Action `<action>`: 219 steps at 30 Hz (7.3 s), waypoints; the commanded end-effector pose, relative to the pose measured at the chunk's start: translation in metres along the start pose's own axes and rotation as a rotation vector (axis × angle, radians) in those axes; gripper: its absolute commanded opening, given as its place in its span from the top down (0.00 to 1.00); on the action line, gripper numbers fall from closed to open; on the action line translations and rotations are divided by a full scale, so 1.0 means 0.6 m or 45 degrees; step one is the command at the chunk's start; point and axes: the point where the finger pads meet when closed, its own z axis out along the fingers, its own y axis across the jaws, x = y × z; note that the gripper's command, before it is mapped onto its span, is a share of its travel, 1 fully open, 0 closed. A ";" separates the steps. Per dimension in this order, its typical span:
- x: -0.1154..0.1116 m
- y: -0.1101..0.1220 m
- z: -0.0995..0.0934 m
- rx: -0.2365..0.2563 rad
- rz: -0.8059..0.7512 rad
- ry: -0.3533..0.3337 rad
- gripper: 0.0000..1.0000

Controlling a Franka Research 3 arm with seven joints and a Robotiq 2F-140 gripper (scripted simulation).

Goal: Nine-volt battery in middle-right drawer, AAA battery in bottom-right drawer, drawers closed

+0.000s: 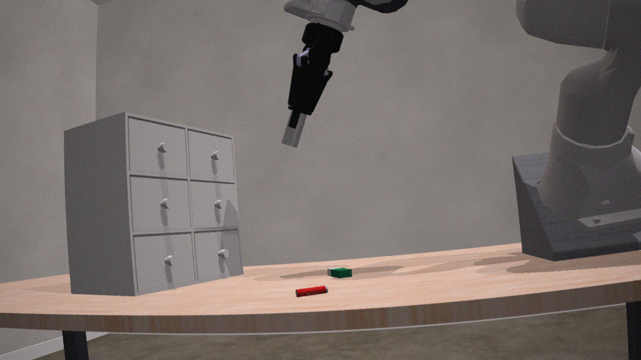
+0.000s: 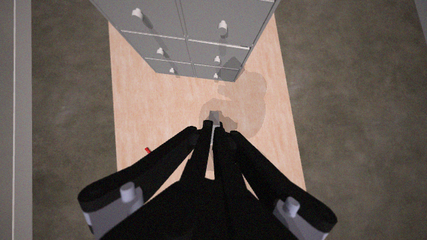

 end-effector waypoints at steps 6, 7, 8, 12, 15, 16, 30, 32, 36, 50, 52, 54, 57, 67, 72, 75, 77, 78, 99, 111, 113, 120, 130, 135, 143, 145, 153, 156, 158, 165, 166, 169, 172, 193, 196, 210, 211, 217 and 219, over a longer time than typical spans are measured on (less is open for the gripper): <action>-0.071 -0.006 -0.019 0.013 -0.006 -0.366 1.00; -0.071 -0.006 -0.019 0.013 -0.006 -0.366 1.00; -0.072 -0.006 -0.023 0.012 -0.006 -0.390 1.00; -0.077 -0.006 -0.034 0.012 -0.007 -0.468 1.00; -0.079 -0.006 -0.040 0.012 -0.007 -0.508 1.00; -0.079 -0.006 -0.041 0.012 -0.007 -0.518 1.00; -0.081 -0.006 -0.047 0.012 -0.007 -0.556 1.00; -0.081 -0.006 -0.047 0.012 -0.007 -0.556 1.00; -0.081 -0.006 -0.047 0.012 -0.007 -0.556 1.00; -0.081 -0.006 -0.046 0.010 -0.003 -0.554 1.00; -0.081 -0.005 -0.040 0.011 -0.004 -0.554 1.00; -0.079 -0.003 -0.025 0.011 -0.005 -0.555 1.00; -0.078 -0.001 -0.011 0.011 -0.006 -0.556 1.00; -0.077 -0.001 -0.003 0.011 -0.007 -0.550 1.00; -0.075 -0.001 0.002 0.011 -0.007 -0.517 1.00; -0.074 -0.001 0.004 0.011 -0.007 -0.506 1.00; -0.073 -0.001 0.008 0.011 -0.007 -0.479 1.00; -0.072 -0.001 0.010 0.011 -0.006 -0.463 1.00; -0.041 -0.001 0.092 0.012 -0.004 0.105 1.00; -0.022 -0.002 0.139 0.014 -0.002 0.434 1.00; -0.019 -0.002 0.147 0.014 -0.001 0.493 1.00; -0.009 -0.003 0.174 0.014 0.000 0.684 1.00; 0.002 -0.003 0.201 0.015 0.001 0.866 1.00; 0.006 -0.003 0.212 0.014 0.001 0.944 1.00; 0.009 -0.003 0.218 0.015 0.001 0.990 1.00; 0.009 -0.003 0.219 0.014 0.001 0.996 1.00; 0.009 -0.003 0.220 0.014 0.001 1.000 0.80; 0.009 -0.003 0.220 0.014 0.001 1.000 0.80; 0.009 -0.003 0.220 0.014 0.001 1.000 0.80; 0.009 -0.003 0.220 0.014 0.001 1.000 0.80; 0.009 -0.003 0.220 0.014 0.001 1.000 0.80; 0.009 -0.003 0.220 0.014 0.001 1.000 0.80; 0.009 -0.003 0.220 0.014 0.001 1.000 0.80; 0.026 -0.004 0.344 0.014 0.001 1.000 0.80; 0.028 -0.004 0.363 0.014 0.001 1.000 0.80; 0.036 -0.005 0.418 0.014 0.001 1.000 0.80; 0.036 -0.005 0.418 0.014 0.001 1.000 0.80; 0.036 -0.005 0.418 0.014 0.001 1.000 0.80; 0.036 -0.005 0.418 0.014 0.001 1.000 0.80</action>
